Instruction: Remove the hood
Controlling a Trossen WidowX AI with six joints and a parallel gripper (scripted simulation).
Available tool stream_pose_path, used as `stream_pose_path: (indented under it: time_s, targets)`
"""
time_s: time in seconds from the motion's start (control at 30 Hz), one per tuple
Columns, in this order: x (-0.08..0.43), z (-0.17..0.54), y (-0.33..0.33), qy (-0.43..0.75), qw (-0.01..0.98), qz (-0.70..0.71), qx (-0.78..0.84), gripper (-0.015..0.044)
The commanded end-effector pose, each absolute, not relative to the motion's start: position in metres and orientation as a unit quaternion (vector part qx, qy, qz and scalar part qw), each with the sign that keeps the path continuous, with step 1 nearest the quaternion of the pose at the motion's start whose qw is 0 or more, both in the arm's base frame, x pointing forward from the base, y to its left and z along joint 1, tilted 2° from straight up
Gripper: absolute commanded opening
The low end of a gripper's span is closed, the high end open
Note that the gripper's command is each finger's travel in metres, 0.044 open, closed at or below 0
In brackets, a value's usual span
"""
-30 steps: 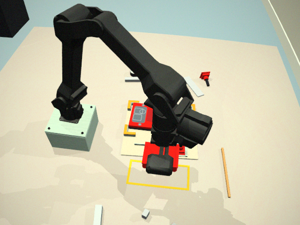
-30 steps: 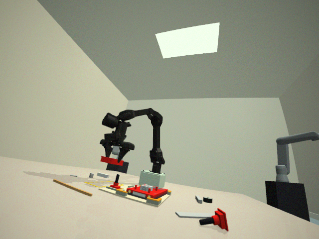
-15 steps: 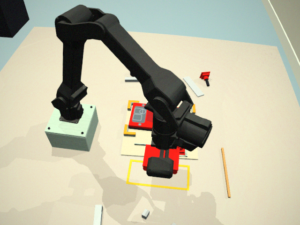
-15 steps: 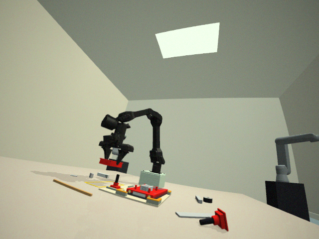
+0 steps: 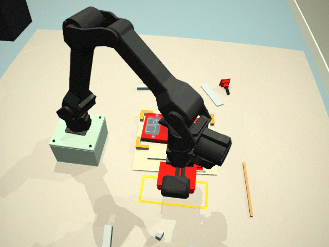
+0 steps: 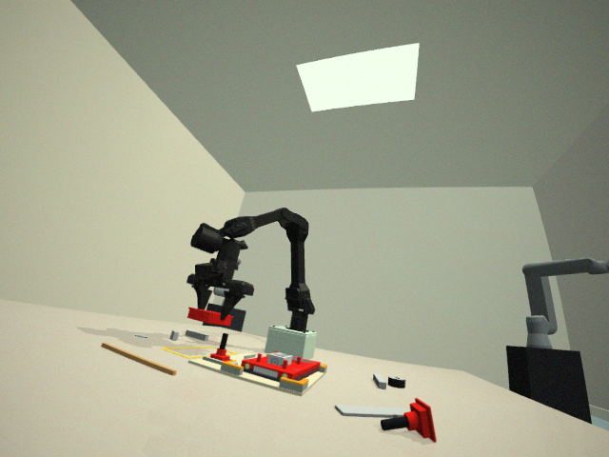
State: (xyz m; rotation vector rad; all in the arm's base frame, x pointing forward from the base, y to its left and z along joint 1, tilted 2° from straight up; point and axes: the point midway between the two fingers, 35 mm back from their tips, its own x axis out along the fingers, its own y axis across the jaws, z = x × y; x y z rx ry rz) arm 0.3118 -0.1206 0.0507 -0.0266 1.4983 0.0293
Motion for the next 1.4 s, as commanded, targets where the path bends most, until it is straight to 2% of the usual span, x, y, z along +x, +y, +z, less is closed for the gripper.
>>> stream_pose_path:
  time_s: [0.0, 1.37]
  targets:
    - [0.311, 0.045, -0.12, 0.683, 0.73, 0.017, -0.011, 0.0]
    - [0.312, 0.009, -0.119, 0.683, 0.73, 0.017, -0.011, 0.0]
